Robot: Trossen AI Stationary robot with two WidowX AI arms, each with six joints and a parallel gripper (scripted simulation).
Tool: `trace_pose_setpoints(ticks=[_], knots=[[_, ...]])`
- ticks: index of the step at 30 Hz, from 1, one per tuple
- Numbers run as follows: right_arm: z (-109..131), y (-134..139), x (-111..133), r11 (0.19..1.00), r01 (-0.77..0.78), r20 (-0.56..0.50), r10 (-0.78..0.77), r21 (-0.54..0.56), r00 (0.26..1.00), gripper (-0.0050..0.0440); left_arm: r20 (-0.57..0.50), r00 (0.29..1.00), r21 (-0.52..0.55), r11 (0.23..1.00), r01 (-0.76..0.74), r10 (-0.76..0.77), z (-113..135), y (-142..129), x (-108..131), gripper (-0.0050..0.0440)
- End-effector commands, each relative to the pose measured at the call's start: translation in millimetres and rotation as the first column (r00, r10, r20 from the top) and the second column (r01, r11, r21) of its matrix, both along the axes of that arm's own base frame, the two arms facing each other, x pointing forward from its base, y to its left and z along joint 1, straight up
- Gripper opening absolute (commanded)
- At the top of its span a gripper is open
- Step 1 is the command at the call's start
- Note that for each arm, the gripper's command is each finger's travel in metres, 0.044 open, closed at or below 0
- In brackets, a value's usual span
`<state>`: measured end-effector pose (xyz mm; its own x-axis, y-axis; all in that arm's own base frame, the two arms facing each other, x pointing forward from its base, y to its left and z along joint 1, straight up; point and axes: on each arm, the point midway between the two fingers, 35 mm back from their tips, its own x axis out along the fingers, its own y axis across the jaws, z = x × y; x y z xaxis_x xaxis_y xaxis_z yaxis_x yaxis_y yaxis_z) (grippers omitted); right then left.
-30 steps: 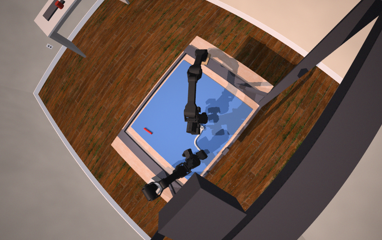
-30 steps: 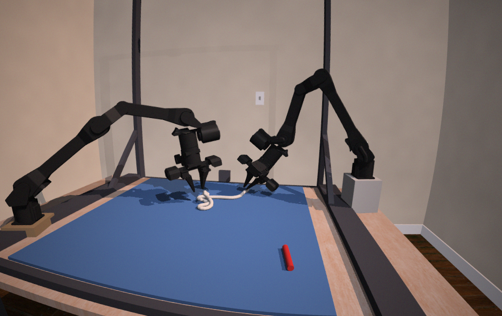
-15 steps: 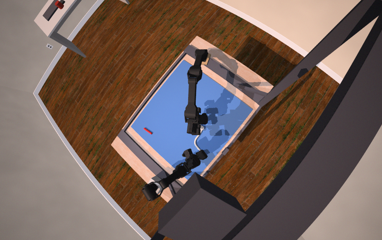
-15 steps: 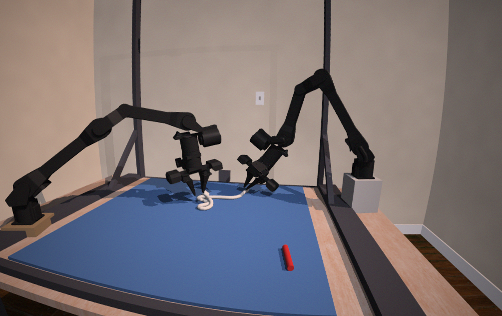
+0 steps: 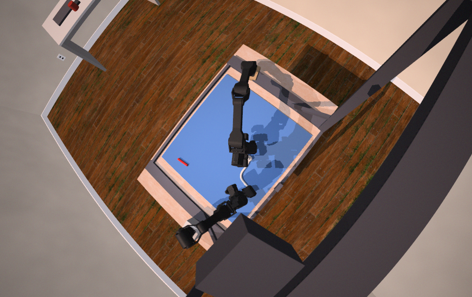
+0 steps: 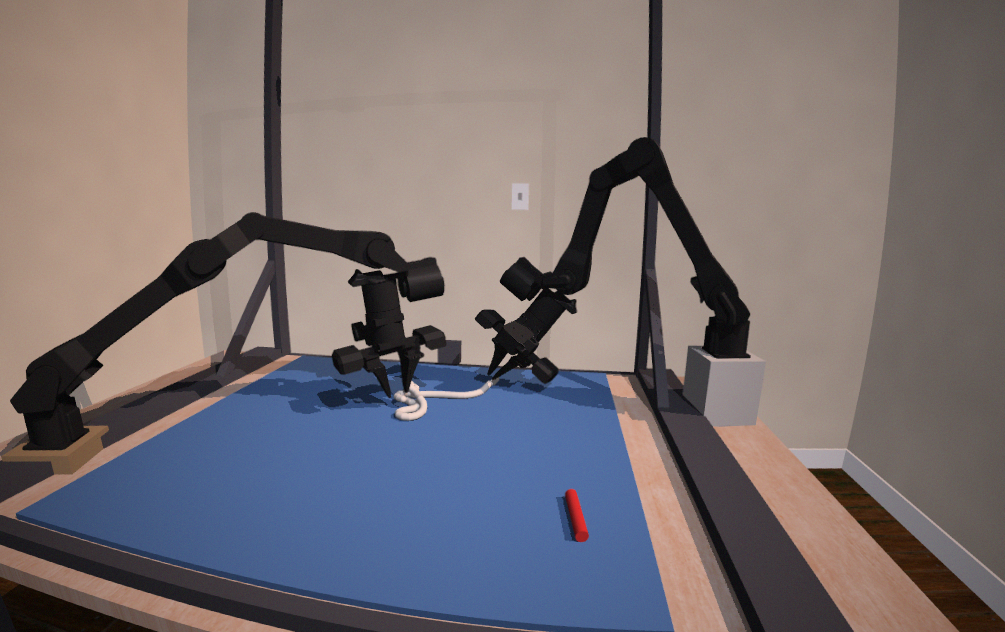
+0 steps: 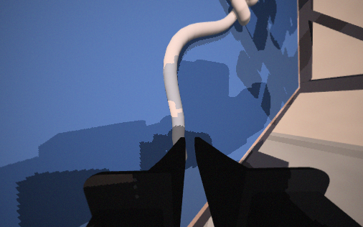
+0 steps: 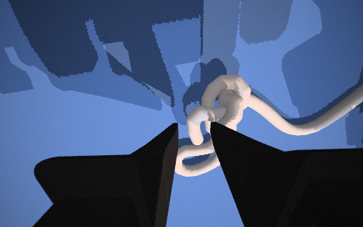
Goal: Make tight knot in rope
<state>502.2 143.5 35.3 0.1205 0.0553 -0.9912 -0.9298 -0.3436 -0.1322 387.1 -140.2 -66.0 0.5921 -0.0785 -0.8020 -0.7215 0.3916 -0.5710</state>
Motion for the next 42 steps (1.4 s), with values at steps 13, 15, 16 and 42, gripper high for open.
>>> trace_pose_setpoints(ticks=[13, 15, 16, 42], knots=[[-3, 1, 5, 1.0, -0.004, 0.015, 0.004, 0.001, 1.0, 0.014, -0.003, 1.0, -0.002, 1.0, -0.005, 0.005, 0, 0, 0, 0.0045], [-6, 1, 5, 1.0, -0.004, 0.012, 0.004, 0.0, 1.0, 0.014, -0.003, 1.0, -0.002, 1.0, -0.005, 0.005, 0, 0, 0, 0.0045], [-7, 1, 5, 1.0, -0.004, 0.01, 0.004, -0.001, 1.0, 0.014, -0.003, 1.0, -0.002, 1.0, -0.005, 0.005, 0, 0, 0, 0.0045], [-15, 1, 5, 1.0, -0.004, 0.002, 0.004, -0.003, 1.0, 0.014, -0.003, 1.0, -0.002, 1.0, -0.005, 0.005, 0, 0, 0, 0.0045]])
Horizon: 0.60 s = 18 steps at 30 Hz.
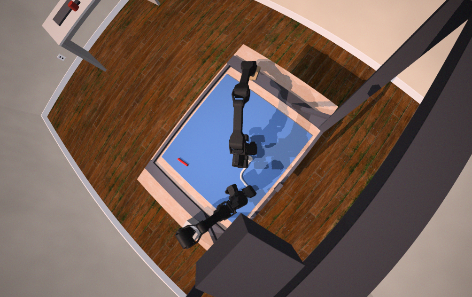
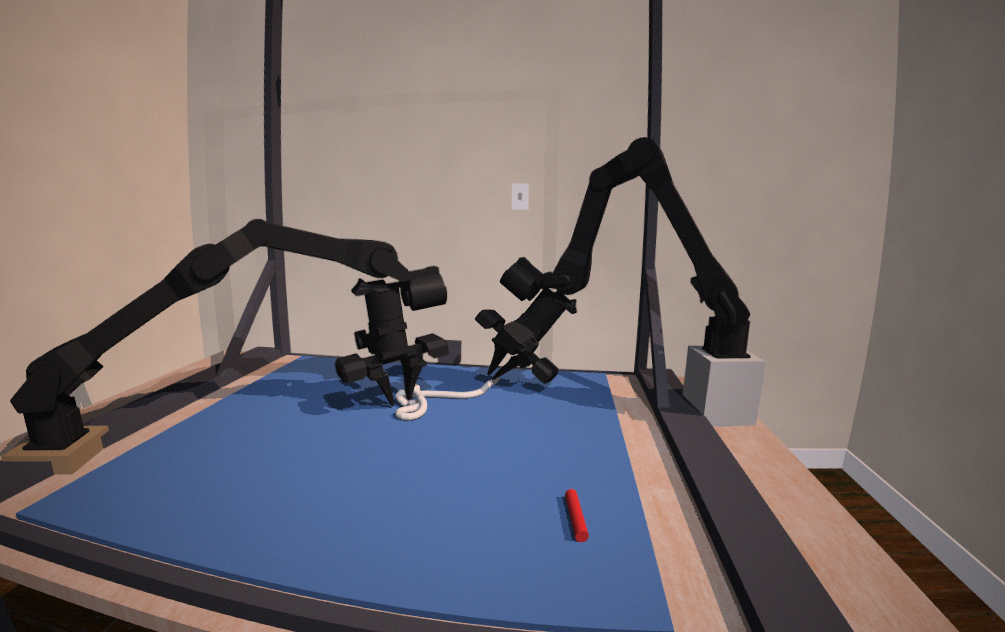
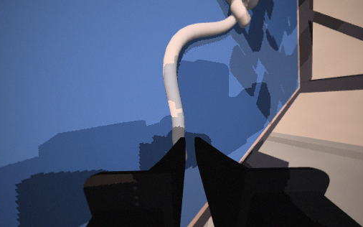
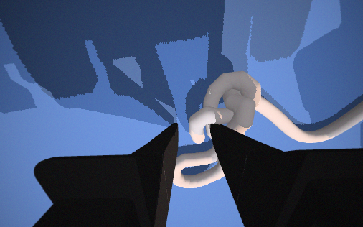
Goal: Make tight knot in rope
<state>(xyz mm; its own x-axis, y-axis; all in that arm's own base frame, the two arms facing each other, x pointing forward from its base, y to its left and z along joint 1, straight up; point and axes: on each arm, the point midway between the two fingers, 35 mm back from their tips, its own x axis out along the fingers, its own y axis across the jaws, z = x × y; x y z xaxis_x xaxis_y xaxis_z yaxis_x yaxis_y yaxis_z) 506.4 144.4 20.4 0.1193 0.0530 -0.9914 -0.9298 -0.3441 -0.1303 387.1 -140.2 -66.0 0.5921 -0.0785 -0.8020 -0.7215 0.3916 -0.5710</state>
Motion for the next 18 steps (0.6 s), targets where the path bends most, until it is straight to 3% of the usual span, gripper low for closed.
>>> trace_pose_setpoints(ticks=[1, 18], knots=[[-0.1, 0.4, 1.2, 1.0, -0.004, 0.004, 0.004, -0.001, 1.0, 0.014, -0.003, 1.0, -0.002, 1.0, -0.005, 0.005, -0.1, -0.1, 0.0, 0.0045], [-0.1, 0.4, 1.2, 1.0, -0.004, 0.004, 0.004, -0.001, 1.0, 0.0039, -0.003, 1.0, -0.002, 1.0, -0.005, 0.005, -0.1, -0.1, 0.0, 0.0045]])
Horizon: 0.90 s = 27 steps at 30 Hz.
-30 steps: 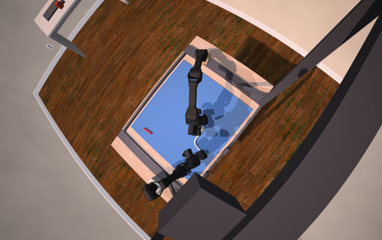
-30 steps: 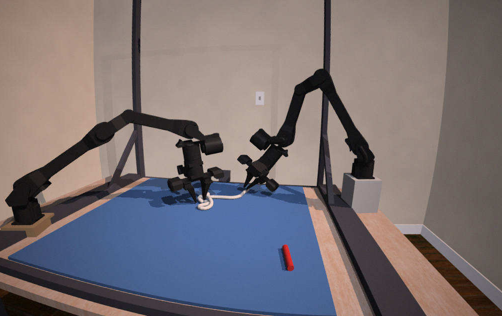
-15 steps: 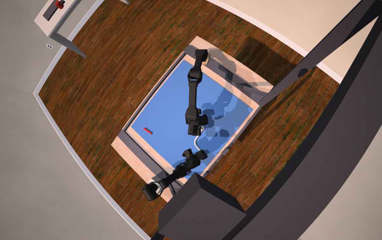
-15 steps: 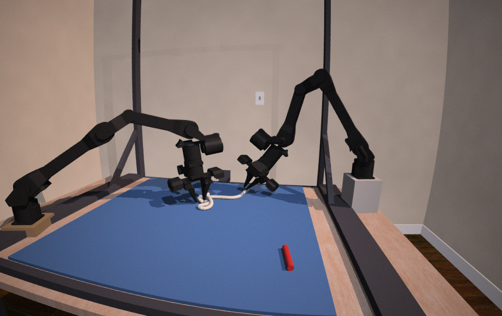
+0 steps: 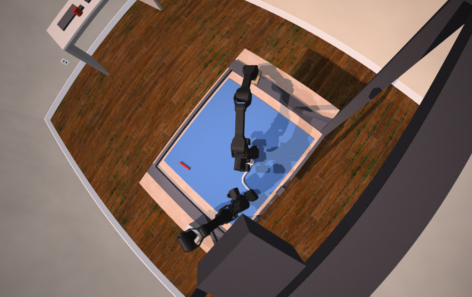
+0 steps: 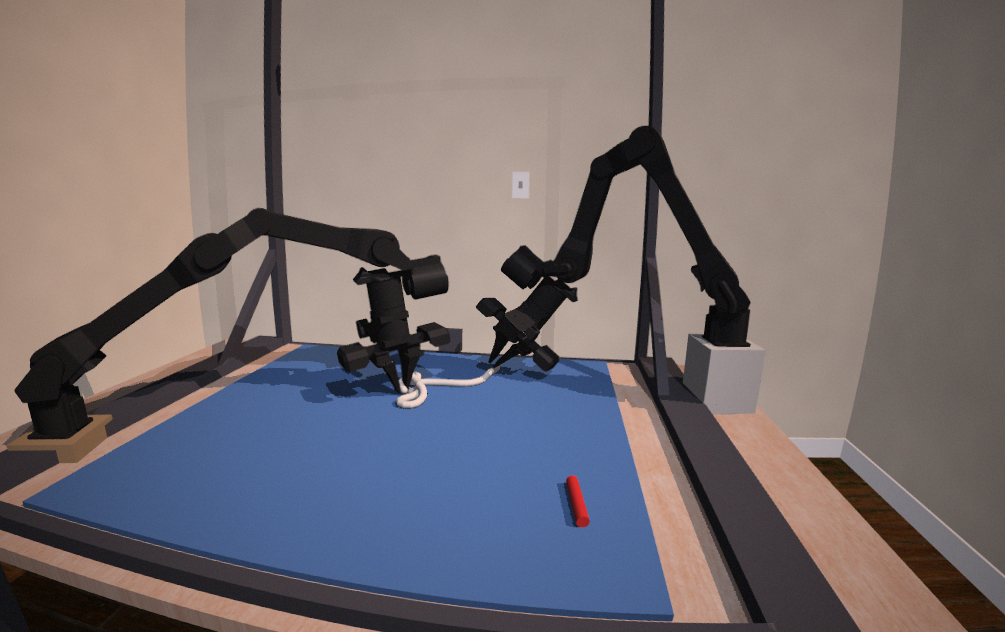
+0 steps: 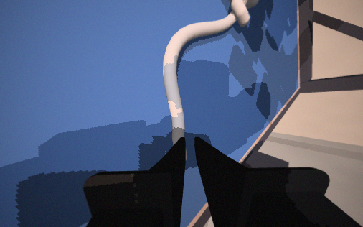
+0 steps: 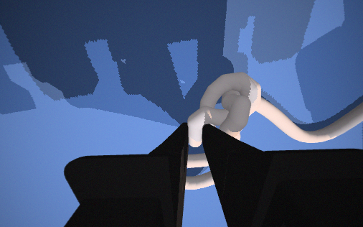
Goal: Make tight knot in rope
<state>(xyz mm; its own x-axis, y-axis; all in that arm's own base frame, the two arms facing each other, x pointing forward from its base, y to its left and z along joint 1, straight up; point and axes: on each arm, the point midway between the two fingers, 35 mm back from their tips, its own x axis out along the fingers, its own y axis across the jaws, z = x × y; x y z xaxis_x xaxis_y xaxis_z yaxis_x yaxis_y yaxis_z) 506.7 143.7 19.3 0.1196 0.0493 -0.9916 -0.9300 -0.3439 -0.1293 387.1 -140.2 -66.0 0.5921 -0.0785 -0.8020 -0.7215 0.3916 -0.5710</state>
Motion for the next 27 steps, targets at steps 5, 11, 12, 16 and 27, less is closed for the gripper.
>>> trace_pose_setpoints(ticks=[5, 11, 12, 16, 27], knots=[[1, 1, 1, 1.0, -0.004, 0.003, 0.004, 0.003, 1.0, 0.003, -0.003, 1.0, -0.002, 1.0, -0.005, 0.005, 0, 0, 0, 0.0045], [1, 1, 1, 1.0, -0.004, 0.003, 0.004, 0.003, 1.0, 0.003, -0.003, 1.0, -0.002, 1.0, -0.005, 0.005, 0, 0, 0, 0.0045], [1, 1, 1, 1.0, -0.004, 0.003, 0.004, 0.003, 1.0, 0.003, -0.003, 1.0, -0.002, 1.0, -0.005, 0.005, 0, 0, 0, 0.0045], [1, 1, 1, 1.0, -0.004, 0.003, 0.004, 0.003, 1.0, 0.003, -0.003, 1.0, -0.002, 1.0, -0.005, 0.005, 0, 0, 0, 0.0045], [21, 1, 0, 1.0, -0.004, 0.022, 0.004, 0.008, 1.0, 0.003, -0.003, 1.0, -0.002, 1.0, -0.005, 0.005, 0, 0, 0, 0.0045]])
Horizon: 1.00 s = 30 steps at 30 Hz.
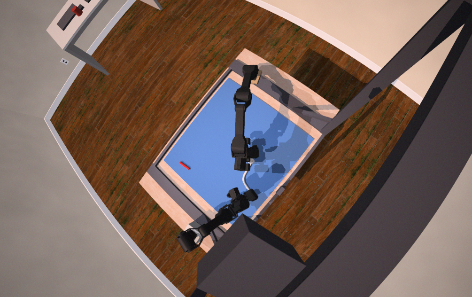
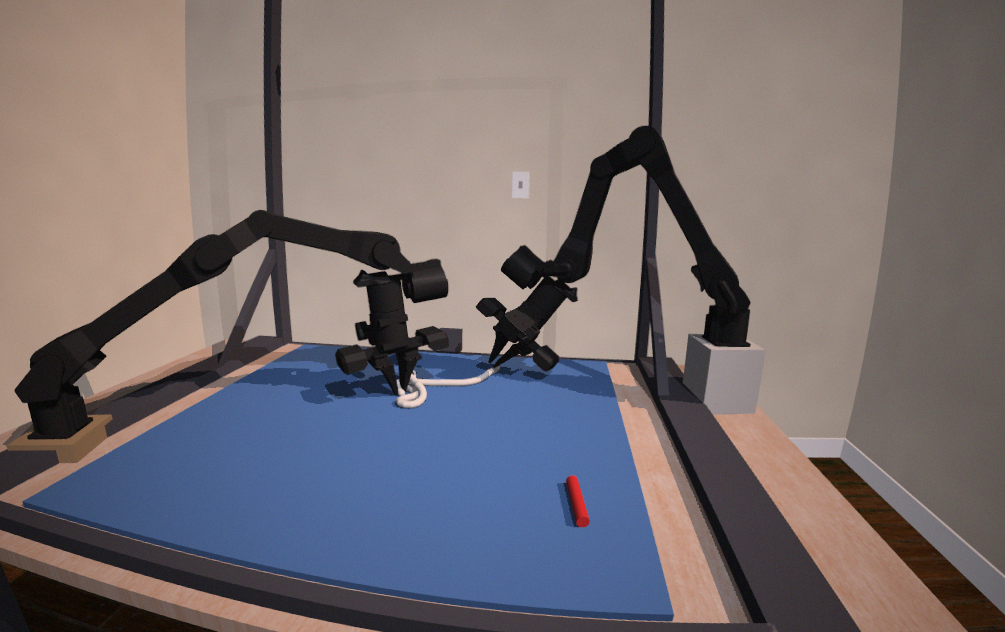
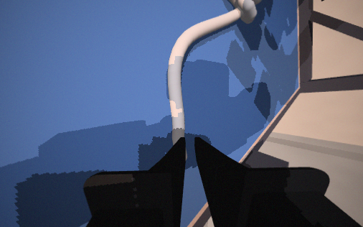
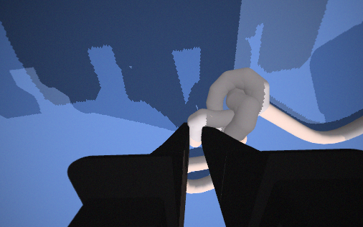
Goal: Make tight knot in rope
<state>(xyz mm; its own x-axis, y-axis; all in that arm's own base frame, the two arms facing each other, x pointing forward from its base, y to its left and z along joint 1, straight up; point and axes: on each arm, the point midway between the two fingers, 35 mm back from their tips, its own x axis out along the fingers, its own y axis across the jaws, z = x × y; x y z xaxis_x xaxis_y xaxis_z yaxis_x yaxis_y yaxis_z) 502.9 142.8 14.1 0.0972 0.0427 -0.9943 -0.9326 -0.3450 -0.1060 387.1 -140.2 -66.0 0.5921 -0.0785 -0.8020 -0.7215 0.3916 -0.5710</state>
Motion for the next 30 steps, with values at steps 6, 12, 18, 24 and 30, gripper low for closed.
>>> trace_pose_setpoints(ticks=[6, 12, 18, 24, 30], knots=[[36, 1, 3, 1.0, -0.004, 0.056, 0.003, 0.018, 0.998, 0.003, -0.003, 1.0, -0.002, 1.0, -0.005, 0.005, 0, 0, 0, 0.0045], [46, 1, 2, 1.0, -0.004, 0.068, 0.003, 0.021, 0.998, 0.003, -0.003, 1.0, -0.002, 1.0, -0.005, 0.005, 0, 0, 0, 0.0045], [46, 1, 2, 1.0, -0.004, 0.068, 0.003, 0.021, 0.998, 0.003, -0.003, 1.0, -0.002, 1.0, -0.005, 0.005, 0, 0, 0, 0.0045], [46, 1, 2, 1.0, -0.004, 0.068, 0.003, 0.021, 0.998, 0.003, -0.003, 1.0, -0.002, 1.0, -0.005, 0.005, 0, 0, 0, 0.0045], [46, 1, 2, 1.0, -0.004, 0.068, 0.003, 0.021, 0.998, 0.003, -0.003, 1.0, -0.002, 1.0, -0.005, 0.005, 0, 0, 0, 0.0045]])
